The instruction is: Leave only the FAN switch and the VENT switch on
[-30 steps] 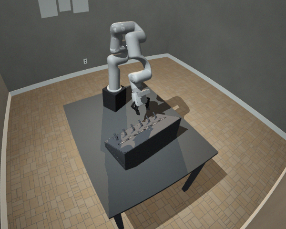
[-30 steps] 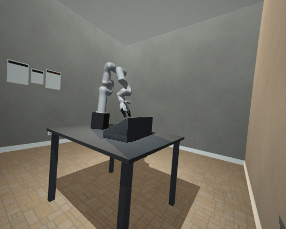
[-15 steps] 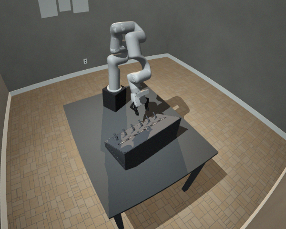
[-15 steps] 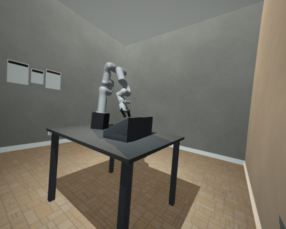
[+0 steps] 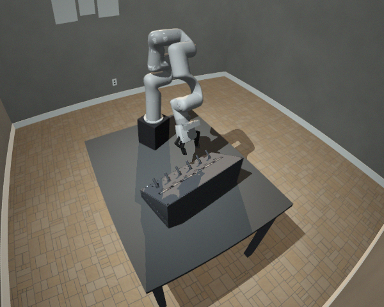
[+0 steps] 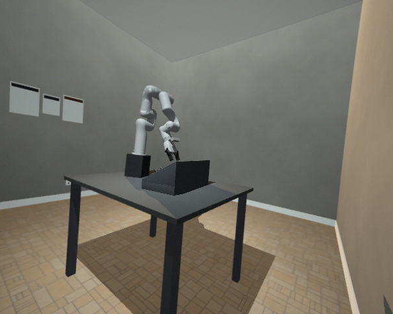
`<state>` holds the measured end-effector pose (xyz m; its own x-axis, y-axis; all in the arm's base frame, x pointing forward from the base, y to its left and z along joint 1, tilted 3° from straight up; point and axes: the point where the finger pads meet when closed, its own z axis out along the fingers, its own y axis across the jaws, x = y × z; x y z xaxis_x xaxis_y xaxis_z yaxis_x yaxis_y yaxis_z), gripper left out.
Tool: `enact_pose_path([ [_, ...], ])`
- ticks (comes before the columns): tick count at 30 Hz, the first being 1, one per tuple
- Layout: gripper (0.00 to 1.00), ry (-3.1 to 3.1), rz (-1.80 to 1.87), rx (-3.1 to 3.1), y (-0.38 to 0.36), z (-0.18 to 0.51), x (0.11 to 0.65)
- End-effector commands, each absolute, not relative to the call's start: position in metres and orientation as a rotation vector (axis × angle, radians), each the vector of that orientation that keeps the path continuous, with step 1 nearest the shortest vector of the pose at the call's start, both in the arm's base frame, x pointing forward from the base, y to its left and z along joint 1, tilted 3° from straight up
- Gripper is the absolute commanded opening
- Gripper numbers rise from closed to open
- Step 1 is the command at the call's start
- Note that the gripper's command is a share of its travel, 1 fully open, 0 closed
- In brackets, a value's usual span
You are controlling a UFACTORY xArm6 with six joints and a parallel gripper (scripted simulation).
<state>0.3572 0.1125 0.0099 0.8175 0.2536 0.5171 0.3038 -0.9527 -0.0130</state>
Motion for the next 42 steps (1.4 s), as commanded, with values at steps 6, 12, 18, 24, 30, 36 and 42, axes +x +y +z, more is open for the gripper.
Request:
enact_pose_path([
  [6,1.00,-0.446,-0.810,-2.903,0.113,0.011,0.358],
  [12,1.00,-0.446,-0.810,-2.903,0.113,0.011,0.358],
  [18,1.00,-0.446,-0.810,-2.903,0.113,0.011,0.358],
  [24,1.00,-0.446,-0.810,-2.903,0.112,0.011,0.358],
  [30,1.00,-0.446,-0.810,-2.903,0.108,0.011,0.360],
  [36,1.00,-0.446,-0.810,-2.903,0.094,0.011,0.364],
  [42,1.00,-0.446,-0.810,-2.903,0.073,0.010,0.371],
])
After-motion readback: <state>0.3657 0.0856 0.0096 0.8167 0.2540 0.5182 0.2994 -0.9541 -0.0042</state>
